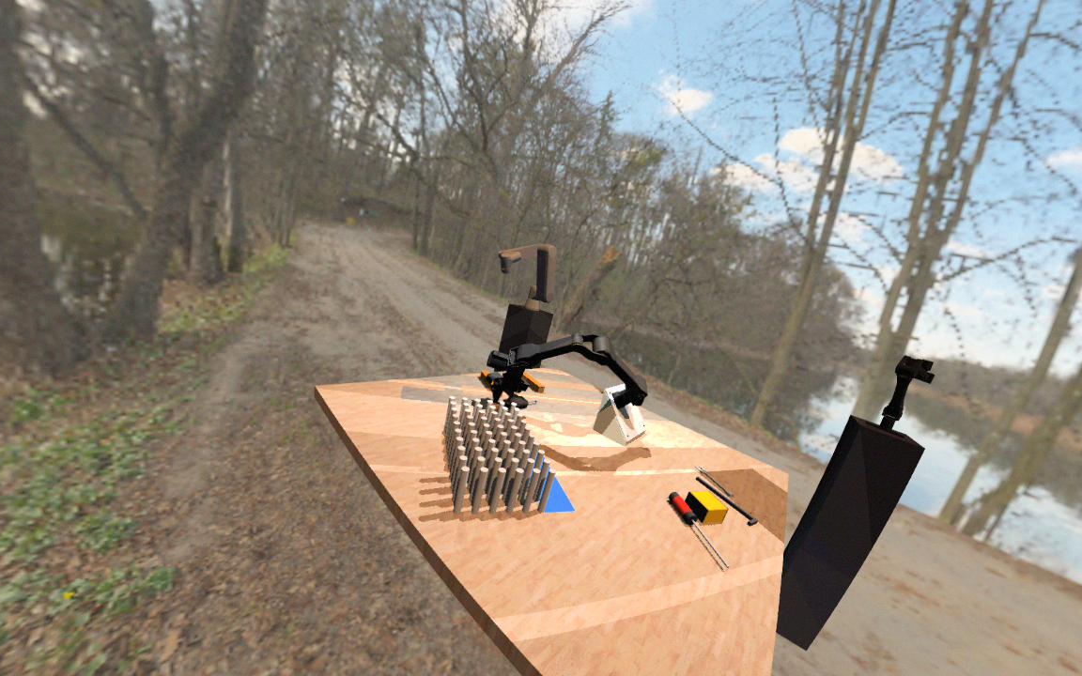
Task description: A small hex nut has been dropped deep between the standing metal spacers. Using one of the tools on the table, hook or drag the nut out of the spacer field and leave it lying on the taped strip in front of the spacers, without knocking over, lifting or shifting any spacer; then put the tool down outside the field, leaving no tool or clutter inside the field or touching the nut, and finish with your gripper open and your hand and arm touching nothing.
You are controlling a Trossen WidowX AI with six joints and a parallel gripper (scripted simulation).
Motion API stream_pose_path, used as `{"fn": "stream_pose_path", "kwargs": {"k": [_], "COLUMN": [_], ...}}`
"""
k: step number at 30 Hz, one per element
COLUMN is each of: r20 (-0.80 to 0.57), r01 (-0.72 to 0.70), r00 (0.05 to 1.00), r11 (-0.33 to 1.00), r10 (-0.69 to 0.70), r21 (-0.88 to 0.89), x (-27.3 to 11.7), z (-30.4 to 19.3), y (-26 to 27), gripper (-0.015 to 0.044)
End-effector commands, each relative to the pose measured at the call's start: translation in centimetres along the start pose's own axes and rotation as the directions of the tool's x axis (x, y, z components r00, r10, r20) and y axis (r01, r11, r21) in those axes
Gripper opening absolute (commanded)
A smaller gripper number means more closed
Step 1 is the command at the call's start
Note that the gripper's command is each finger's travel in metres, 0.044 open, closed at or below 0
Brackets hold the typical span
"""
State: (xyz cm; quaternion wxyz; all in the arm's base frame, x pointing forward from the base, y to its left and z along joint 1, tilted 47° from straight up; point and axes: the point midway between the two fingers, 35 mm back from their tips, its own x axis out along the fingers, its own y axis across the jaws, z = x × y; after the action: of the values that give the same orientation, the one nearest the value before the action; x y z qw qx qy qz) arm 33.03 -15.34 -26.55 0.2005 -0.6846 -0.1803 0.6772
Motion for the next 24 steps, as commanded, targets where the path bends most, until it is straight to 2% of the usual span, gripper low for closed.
{"fn": "stream_pose_path", "kwargs": {"k": [1,6,10,24], "r20": [-0.003,-0.002,0.001,0.001], "r01": [0.002,-0.003,-0.004,0.000], "r00": [1.000,1.000,1.000,1.000], "r11": [1.000,1.000,1.000,1.000], "r10": [-0.002,0.003,0.004,0.000], "r21": [0.001,-0.003,0.000,0.004], "x": [0.0,-3.7,-5.9,-5.9], "z": [0.0,0.0,0.0,1.2], "y": [0.0,1.1,1.6,0.5], "gripper": [0.0122,0.0000,0.0000,0.0000]}}
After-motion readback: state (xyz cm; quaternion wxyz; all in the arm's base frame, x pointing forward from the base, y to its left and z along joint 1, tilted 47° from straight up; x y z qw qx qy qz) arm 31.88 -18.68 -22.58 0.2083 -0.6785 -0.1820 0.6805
